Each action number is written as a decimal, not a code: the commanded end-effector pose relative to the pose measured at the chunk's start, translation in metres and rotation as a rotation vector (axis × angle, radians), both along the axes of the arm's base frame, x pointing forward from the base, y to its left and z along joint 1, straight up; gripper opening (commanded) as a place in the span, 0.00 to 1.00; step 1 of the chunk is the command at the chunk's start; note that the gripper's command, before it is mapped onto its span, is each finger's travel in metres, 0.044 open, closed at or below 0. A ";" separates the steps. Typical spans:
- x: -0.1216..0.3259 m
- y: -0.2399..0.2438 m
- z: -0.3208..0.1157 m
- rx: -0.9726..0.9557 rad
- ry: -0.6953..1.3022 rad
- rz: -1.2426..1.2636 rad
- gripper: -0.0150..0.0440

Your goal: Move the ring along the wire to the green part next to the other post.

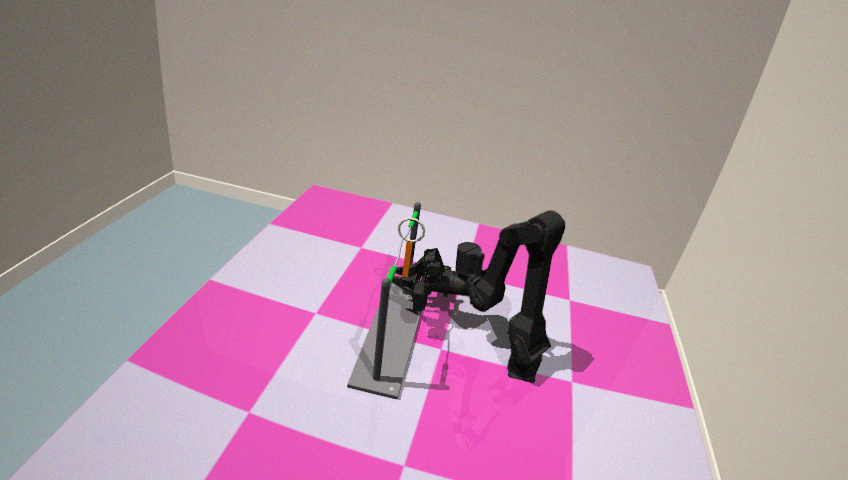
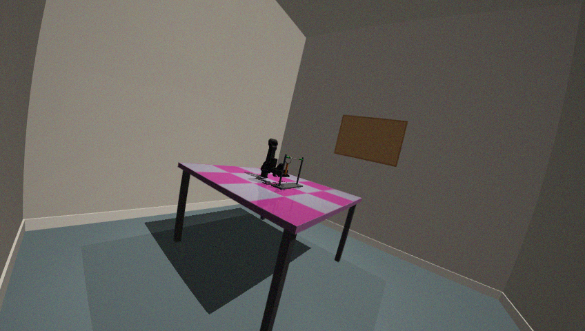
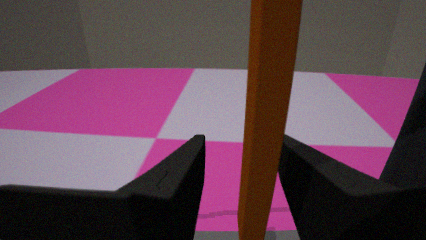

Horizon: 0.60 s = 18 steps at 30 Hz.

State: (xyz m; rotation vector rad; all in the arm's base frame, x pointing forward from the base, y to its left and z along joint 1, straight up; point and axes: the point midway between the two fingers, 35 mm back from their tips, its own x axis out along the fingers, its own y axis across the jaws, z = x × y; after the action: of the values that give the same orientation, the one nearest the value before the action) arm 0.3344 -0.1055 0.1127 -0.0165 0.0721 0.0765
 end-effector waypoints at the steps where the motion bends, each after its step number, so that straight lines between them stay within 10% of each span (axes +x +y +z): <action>1: 0.001 -0.001 -0.001 0.003 0.001 -0.005 0.53; 14: 0.001 -0.001 -0.001 0.003 0.001 -0.005 0.53; 18: 0.001 0.000 -0.001 0.001 0.002 0.000 0.35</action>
State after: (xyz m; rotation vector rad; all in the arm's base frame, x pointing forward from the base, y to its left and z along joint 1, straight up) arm 0.3354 -0.1053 0.1119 -0.0152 0.0737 0.0768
